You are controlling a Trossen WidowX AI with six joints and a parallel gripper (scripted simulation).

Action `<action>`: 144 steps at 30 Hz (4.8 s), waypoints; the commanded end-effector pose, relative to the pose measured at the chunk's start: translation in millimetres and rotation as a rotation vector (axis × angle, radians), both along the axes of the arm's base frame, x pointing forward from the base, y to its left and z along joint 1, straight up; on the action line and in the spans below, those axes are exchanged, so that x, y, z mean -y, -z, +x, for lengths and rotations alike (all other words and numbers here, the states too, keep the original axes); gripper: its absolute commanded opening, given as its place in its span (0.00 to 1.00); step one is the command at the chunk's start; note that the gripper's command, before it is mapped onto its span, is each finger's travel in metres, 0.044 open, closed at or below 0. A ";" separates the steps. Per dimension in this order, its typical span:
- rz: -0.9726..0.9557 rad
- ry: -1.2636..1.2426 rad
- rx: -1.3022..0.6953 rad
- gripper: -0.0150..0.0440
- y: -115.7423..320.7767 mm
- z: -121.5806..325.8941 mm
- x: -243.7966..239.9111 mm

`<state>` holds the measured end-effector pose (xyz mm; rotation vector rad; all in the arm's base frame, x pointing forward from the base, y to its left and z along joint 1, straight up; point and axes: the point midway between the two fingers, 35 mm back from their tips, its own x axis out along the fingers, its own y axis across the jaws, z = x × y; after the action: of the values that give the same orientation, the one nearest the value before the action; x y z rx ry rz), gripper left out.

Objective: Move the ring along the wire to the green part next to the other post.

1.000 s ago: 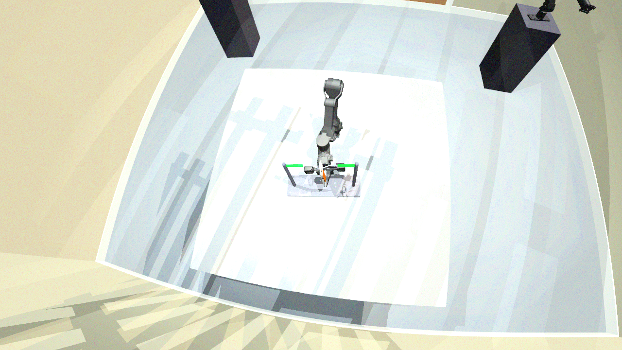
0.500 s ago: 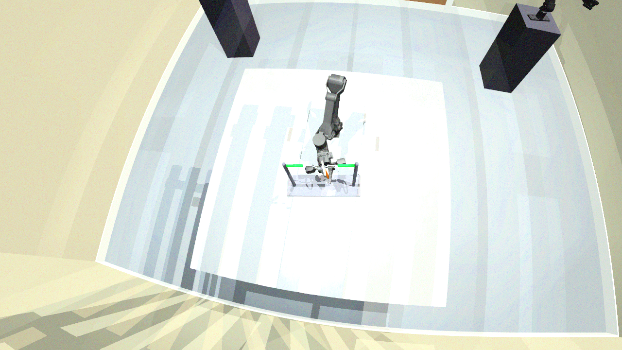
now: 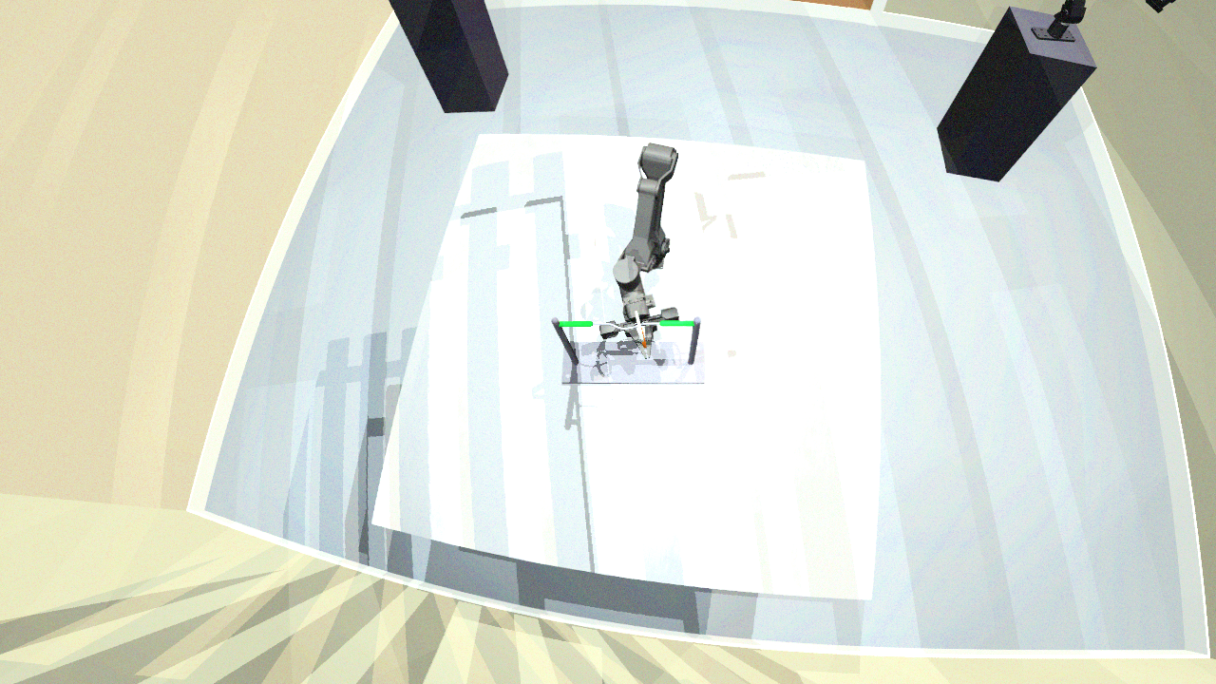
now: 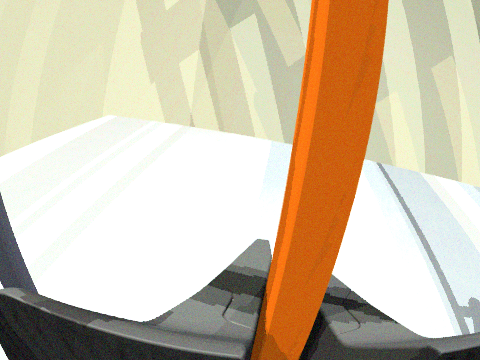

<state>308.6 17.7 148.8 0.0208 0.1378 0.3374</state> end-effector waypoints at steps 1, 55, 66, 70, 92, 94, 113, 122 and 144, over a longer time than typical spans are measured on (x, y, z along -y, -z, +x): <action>-0.019 0.022 0.012 0.00 -1.6 -2.3 -2.7; -0.073 0.211 -0.147 0.00 -5.1 -31.3 -48.2; -0.072 0.211 -0.146 0.00 1.7 -31.2 -52.4; -0.072 0.211 -0.146 0.00 8.1 -31.1 -52.6; -0.072 0.211 -0.146 0.00 16.8 -31.4 -52.6; -0.072 0.211 -0.146 0.00 16.8 -31.4 -52.6; -0.078 0.206 -0.146 0.53 14.7 -35.1 -53.1; -0.076 0.208 -0.148 0.53 8.9 -48.8 -52.4; -0.073 0.211 -0.151 0.53 2.2 -79.8 -46.6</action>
<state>232.2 65.6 145.4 -0.0194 0.2991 0.1238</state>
